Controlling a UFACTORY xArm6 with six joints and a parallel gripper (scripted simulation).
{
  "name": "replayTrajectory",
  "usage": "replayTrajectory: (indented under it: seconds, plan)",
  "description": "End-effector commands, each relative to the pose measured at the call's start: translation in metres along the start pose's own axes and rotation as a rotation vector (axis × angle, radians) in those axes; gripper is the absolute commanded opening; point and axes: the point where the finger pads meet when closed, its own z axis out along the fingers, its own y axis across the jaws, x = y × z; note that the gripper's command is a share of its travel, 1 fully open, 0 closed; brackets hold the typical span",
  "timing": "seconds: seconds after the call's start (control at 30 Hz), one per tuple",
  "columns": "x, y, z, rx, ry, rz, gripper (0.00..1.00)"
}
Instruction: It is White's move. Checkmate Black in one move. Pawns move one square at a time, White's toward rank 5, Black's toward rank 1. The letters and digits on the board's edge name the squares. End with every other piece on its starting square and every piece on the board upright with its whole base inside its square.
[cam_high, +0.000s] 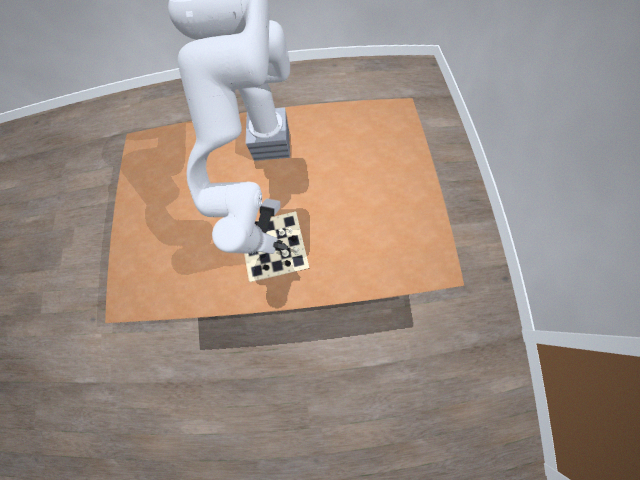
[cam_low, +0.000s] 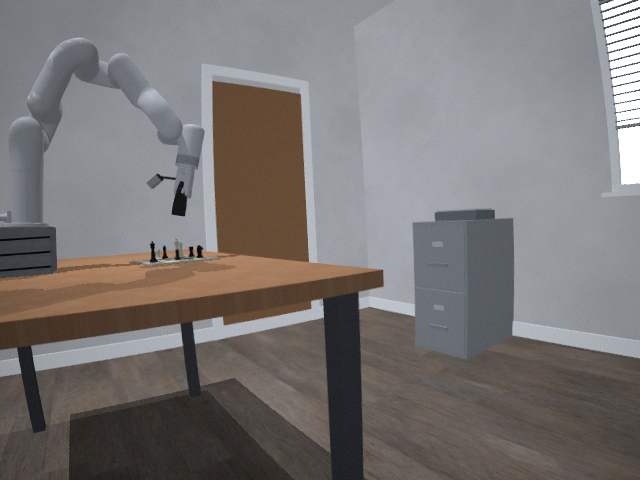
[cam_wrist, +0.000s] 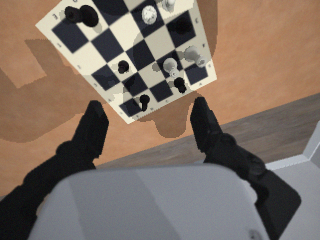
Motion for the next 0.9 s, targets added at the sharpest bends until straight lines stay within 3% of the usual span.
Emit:
replayTrajectory:
  seconds: [0.0,0.17,0.87]
  plan:
    - [0.005,0.024,-0.011,0.031,-0.143,-0.156,1.0]
    - [0.01,0.04,-0.017,0.043,-0.204,-0.249,1.0]
    - [0.01,0.04,-0.017,0.041,-0.204,-0.23,1.0]
